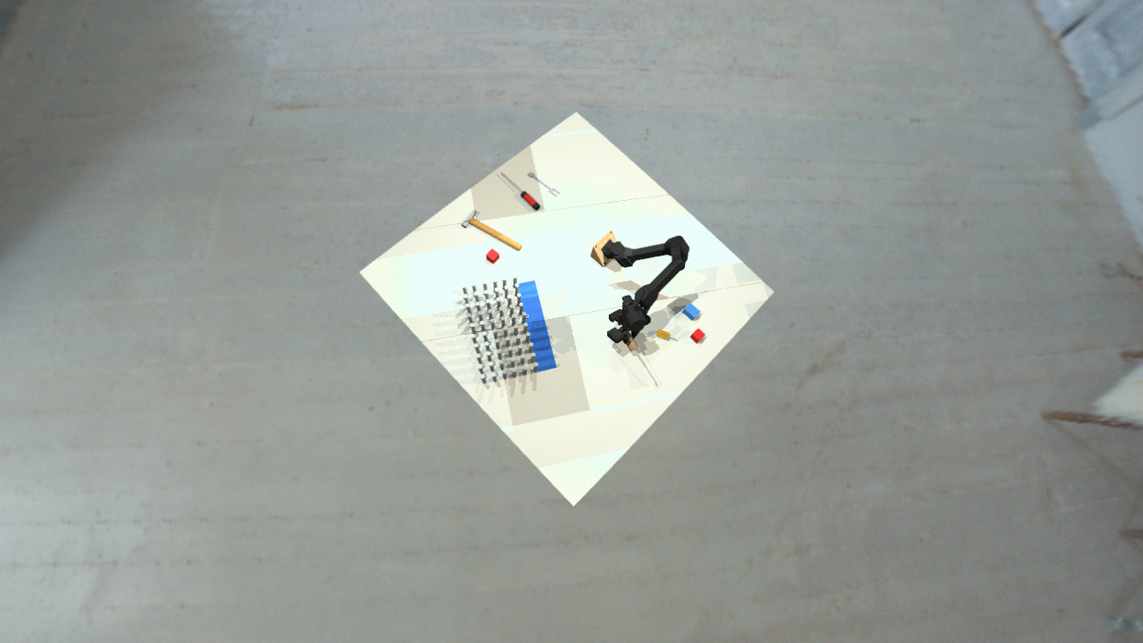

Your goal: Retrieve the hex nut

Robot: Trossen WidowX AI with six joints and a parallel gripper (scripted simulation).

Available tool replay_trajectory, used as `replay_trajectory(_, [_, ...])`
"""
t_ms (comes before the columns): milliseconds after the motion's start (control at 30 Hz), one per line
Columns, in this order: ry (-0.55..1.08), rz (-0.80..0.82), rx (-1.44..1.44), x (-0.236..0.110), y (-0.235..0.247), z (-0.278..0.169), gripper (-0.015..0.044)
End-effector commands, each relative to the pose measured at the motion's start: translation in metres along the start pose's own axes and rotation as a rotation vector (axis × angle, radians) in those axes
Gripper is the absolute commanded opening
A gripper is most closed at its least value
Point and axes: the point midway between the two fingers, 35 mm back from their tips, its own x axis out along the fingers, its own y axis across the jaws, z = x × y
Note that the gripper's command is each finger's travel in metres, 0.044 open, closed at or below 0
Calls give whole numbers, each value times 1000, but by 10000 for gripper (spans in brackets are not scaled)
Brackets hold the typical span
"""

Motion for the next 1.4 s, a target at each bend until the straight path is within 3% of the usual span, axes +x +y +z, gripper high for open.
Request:
replay_trajectory(0, [2,5,5,2,0,1,0])
replay_trajectory(1367, [42,13,13,19,-10,5,0])
